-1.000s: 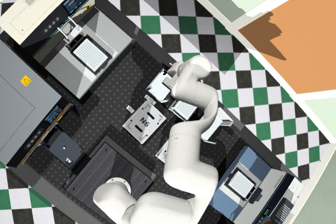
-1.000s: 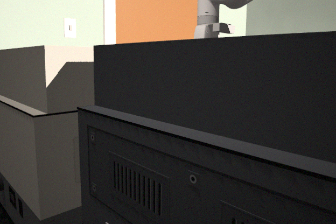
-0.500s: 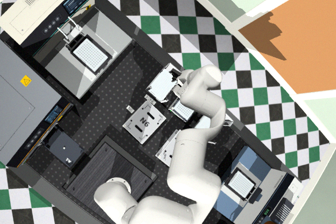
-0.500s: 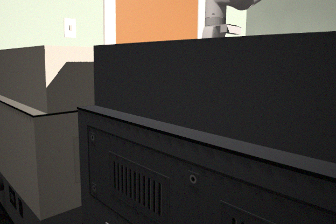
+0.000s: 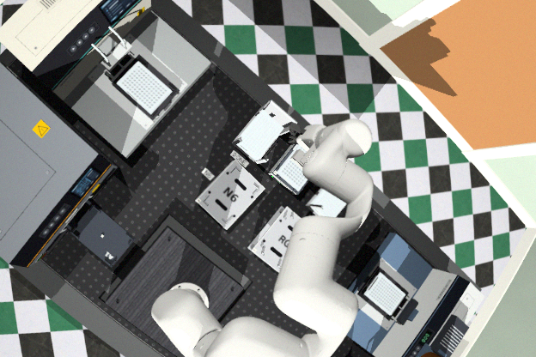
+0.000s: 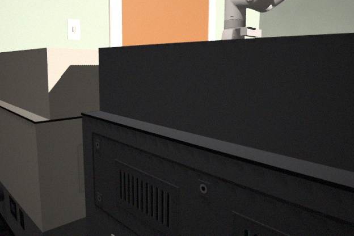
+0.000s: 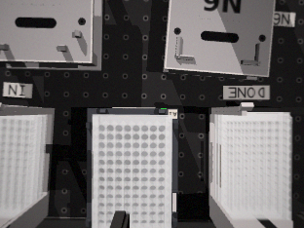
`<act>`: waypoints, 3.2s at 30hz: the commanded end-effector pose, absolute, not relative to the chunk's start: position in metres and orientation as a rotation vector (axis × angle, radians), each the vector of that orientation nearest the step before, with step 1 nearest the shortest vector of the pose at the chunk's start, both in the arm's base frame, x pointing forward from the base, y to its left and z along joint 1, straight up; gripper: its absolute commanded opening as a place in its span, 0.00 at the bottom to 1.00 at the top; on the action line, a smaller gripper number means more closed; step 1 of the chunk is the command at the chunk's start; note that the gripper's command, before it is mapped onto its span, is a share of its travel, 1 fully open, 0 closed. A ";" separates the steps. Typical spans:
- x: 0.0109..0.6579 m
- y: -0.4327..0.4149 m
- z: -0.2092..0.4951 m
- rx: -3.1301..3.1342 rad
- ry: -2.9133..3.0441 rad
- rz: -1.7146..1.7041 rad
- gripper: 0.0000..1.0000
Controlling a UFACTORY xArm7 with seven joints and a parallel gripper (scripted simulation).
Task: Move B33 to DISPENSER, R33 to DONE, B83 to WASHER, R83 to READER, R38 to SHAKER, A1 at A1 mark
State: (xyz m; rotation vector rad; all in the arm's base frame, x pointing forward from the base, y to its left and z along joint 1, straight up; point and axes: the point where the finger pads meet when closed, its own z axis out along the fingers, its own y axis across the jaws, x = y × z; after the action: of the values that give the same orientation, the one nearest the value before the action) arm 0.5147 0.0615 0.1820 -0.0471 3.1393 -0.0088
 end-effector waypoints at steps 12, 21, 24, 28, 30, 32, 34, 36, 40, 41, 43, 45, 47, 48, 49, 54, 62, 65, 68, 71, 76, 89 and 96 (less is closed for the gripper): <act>0.518 0.021 0.185 -0.045 3.134 -0.008 1.00; 0.519 0.011 0.185 -0.044 3.134 -0.008 1.00; 0.519 0.011 0.185 -0.045 3.134 -0.008 1.00; 0.519 0.011 0.185 -0.045 3.134 -0.008 1.00; 0.519 0.011 0.185 -0.045 3.134 -0.008 1.00; 0.519 0.011 0.185 -0.045 3.134 -0.008 1.00; 0.519 0.011 0.185 -0.045 3.134 -0.008 1.00; 0.519 0.011 0.185 -0.045 3.134 -0.008 1.00; 0.519 0.011 0.185 -0.045 3.134 -0.008 1.00; 0.519 0.011 0.185 -0.045 3.134 -0.008 1.00; 0.519 0.011 0.185 -0.045 3.134 -0.008 1.00; 0.519 0.011 0.185 -0.045 3.134 -0.008 1.00; 0.519 0.011 0.185 -0.045 3.134 -0.008 1.00; 0.519 0.011 0.185 -0.045 3.134 -0.008 1.00; 0.519 0.011 0.185 -0.045 3.134 -0.008 1.00; 0.519 0.011 0.185 -0.045 3.134 -0.008 1.00; 0.519 0.011 0.178 -0.045 3.134 -0.008 1.00; 0.519 0.011 0.174 -0.045 3.134 -0.008 1.00; 0.519 0.011 0.173 -0.045 3.134 -0.008 1.00; 0.519 0.011 0.169 -0.045 3.134 -0.008 1.00; 0.519 0.011 0.162 -0.045 3.134 -0.008 1.00; 0.519 0.011 0.147 -0.045 3.134 -0.008 1.00; 0.519 0.011 0.138 -0.045 3.134 -0.008 1.00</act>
State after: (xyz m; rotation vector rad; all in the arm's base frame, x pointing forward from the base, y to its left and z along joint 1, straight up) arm 0.5175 0.0106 0.1380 -0.0450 3.1394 -0.0077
